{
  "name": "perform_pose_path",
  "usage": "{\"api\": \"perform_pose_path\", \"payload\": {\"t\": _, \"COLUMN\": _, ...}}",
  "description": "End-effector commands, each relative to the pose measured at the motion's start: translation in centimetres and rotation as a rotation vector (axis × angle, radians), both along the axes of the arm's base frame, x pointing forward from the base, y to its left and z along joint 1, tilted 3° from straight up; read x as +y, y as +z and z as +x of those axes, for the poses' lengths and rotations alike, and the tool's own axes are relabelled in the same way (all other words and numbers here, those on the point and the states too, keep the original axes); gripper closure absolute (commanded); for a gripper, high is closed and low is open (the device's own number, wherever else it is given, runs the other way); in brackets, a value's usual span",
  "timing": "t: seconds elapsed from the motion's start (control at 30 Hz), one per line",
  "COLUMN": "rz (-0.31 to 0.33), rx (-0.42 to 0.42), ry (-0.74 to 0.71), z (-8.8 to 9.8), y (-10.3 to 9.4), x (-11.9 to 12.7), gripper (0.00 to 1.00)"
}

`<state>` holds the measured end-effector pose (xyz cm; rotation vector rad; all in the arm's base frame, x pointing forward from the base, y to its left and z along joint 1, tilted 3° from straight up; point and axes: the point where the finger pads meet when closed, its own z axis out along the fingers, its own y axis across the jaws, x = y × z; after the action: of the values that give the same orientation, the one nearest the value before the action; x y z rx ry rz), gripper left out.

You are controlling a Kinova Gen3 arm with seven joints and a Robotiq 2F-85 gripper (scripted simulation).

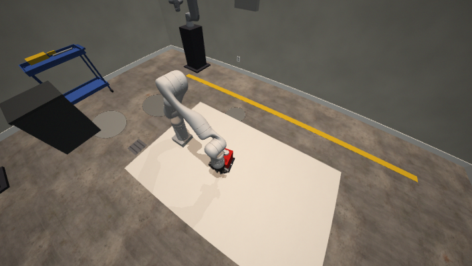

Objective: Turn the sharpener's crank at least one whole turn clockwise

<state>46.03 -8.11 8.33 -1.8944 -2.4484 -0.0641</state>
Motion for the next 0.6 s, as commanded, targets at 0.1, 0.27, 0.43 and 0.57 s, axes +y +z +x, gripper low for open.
{"api": "perform_pose_path", "payload": {"t": 0.1, "rz": 0.000, "rx": -0.004, "ry": 0.002, "z": 1.1, "y": -0.3, "x": 0.3, "gripper": 1.00}}
{"api": "perform_pose_path", "payload": {"t": 0.27, "rz": 0.000, "rx": -0.004, "ry": 0.001, "z": 2.1, "y": -0.9, "x": 0.6, "gripper": 1.00}}
{"api": "perform_pose_path", "payload": {"t": 0.43, "rz": 0.000, "rx": -0.004, "ry": 0.002, "z": 2.7, "y": -1.4, "x": 0.8, "gripper": 1.00}}
{"api": "perform_pose_path", "payload": {"t": 0.57, "rz": 0.000, "rx": -0.004, "ry": 0.002, "z": 3.3, "y": -2.3, "x": 1.0, "gripper": 1.00}}
